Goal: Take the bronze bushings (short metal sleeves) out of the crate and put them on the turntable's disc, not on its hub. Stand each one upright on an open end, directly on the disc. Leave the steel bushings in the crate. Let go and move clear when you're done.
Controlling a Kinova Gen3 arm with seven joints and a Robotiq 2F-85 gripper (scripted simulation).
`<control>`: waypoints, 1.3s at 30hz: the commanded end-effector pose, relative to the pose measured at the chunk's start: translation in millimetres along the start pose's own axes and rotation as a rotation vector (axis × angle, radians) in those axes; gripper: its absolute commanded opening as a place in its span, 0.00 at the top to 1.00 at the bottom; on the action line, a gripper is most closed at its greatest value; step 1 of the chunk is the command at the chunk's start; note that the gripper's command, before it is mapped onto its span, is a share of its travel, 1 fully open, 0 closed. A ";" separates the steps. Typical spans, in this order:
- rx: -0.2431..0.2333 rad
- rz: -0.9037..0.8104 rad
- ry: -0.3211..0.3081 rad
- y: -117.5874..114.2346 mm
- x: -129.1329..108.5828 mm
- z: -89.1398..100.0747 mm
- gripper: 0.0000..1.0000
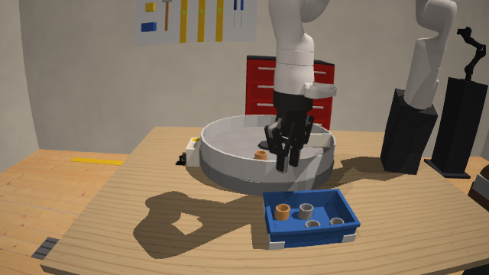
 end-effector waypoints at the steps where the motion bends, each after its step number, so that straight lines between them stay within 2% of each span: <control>1: 0.002 0.000 -0.001 0.5 0.4 0.7 0.61; 30: 0.002 0.000 -0.001 0.5 0.4 0.5 0.61; 35: 0.002 0.000 -0.001 0.5 0.4 -2.2 0.61; 39: 0.002 0.000 -0.001 0.6 0.4 -12.7 0.61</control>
Point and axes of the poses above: the point where the finger pads meet when closed, its own z axis back along the fingers, its own y axis across the jaws, x = y × z, the point moved 1 cm from there along z, back along the fingers, and after that the axes turned 1 degree about z, right-handed, at the moved point
